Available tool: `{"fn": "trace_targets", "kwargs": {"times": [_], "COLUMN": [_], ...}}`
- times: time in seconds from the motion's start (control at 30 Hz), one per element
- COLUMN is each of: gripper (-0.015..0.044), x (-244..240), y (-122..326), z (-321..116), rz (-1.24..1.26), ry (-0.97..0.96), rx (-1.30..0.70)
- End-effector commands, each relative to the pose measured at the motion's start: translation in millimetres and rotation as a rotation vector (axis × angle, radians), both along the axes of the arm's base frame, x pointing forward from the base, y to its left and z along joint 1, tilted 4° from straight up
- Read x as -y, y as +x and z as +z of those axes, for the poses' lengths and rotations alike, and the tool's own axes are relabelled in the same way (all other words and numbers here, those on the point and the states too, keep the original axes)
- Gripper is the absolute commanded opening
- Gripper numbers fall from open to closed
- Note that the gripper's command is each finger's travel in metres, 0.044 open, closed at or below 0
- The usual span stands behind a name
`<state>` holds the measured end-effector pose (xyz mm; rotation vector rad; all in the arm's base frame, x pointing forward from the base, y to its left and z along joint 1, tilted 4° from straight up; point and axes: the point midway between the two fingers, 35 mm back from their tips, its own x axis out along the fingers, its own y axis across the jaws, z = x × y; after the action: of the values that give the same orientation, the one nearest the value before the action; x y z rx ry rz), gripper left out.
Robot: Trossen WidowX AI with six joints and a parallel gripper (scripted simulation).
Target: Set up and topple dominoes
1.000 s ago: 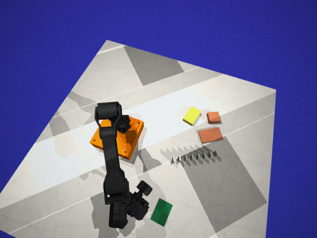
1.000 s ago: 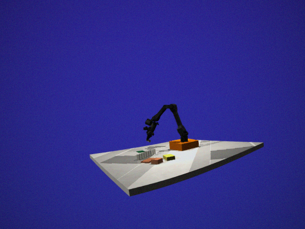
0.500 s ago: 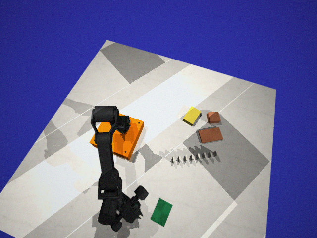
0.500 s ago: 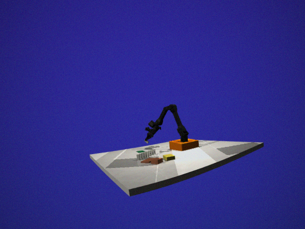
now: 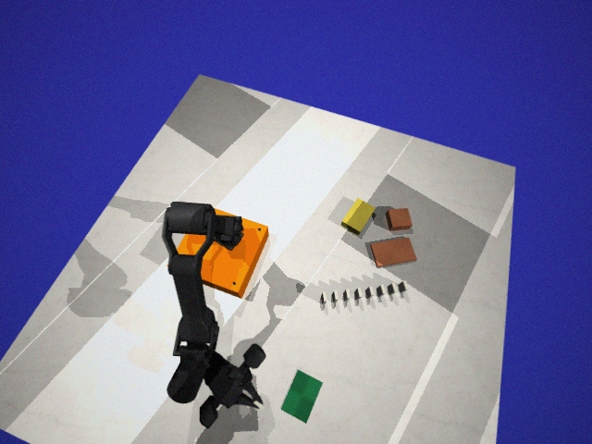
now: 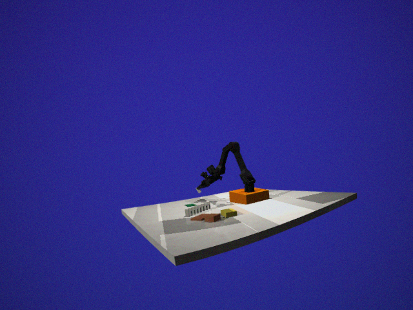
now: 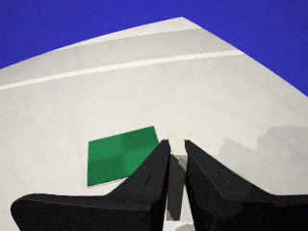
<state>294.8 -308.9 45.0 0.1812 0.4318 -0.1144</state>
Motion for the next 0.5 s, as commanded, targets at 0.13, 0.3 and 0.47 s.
{"fn": "trace_targets", "kwargs": {"times": [0.13,0.3,0.47], "gripper": [0.0022,0.0022,0.0022], "x": [-8,-14,-23], "y": [-14,-23,-34], "z": [1,5,9], "rz": [0.018,0.04,0.068], "ry": [0.004,-0.008,-0.022], "rx": [0.116,0.188,0.252]}}
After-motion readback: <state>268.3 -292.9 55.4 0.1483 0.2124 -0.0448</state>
